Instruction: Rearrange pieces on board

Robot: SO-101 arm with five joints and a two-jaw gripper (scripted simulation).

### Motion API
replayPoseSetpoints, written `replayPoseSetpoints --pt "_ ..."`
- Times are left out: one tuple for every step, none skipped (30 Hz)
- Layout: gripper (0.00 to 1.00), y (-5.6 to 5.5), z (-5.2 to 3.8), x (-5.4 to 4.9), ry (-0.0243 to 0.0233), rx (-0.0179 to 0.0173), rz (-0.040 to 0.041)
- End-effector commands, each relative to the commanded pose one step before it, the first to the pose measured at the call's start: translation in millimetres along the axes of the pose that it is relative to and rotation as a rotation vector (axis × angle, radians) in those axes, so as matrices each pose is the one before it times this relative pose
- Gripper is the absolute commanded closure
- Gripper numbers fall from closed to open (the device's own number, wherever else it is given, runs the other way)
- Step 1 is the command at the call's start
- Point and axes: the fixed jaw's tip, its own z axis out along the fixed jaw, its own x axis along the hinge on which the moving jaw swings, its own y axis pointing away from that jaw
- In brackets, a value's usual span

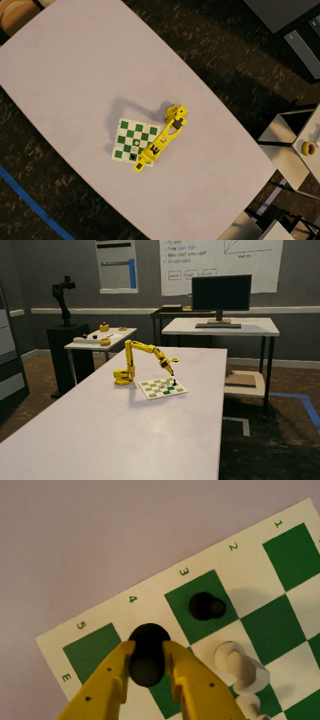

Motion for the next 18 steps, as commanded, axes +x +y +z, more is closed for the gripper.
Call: replayPoseSetpoints --pt "1.0 3.16 6.954 6.36 0.01621 -0.00694 -0.00934" --pt "1.0 0.01 1.113 0.68 0.00002 0.0 0.0" --pt "1.0 0.01 1.112 0.7 0.00003 0.0 0.0" --pt "1.0 0.01 1.159 0.64 0.00001 0.0 0.0" --pt "1.0 0.0 0.0 0.0 0.0 0.0 0.0" --pt "1.0 0.0 0.0 0.0 0.0 0.0 0.0" --pt "1.0 0.01 1.146 0.65 0.00003 0.0 0.0" --pt "1.0 0.01 1.125 0.65 0.00001 0.0 0.0" --pt "1.0 0.01 1.101 0.65 0.00003 0.0 0.0" --pt "1.0 0.01 1.068 0.64 0.00002 0.0 0.0" --pt "1.0 0.01 1.032 0.63 0.00003 0.0 0.0" --pt "1.0 0.01 0.99 0.61 0.00002 0.0 0.0" --pt "1.0 0.01 0.964 0.58 0.00003 0.0 0.0" --pt "1.0 0.01 0.94 0.52 0.00001 0.0 0.0" --pt "1.0 0.01 0.885 0.5 0.00002 0.0 0.0" --pt "1.0 0.01 0.826 0.47 0.00001 0.0 0.0" --pt "1.0 0.0 0.766 0.45 0.00002 0.0 0.0" --pt "1.0 0.01 0.701 0.41 0.00001 0.0 0.0"
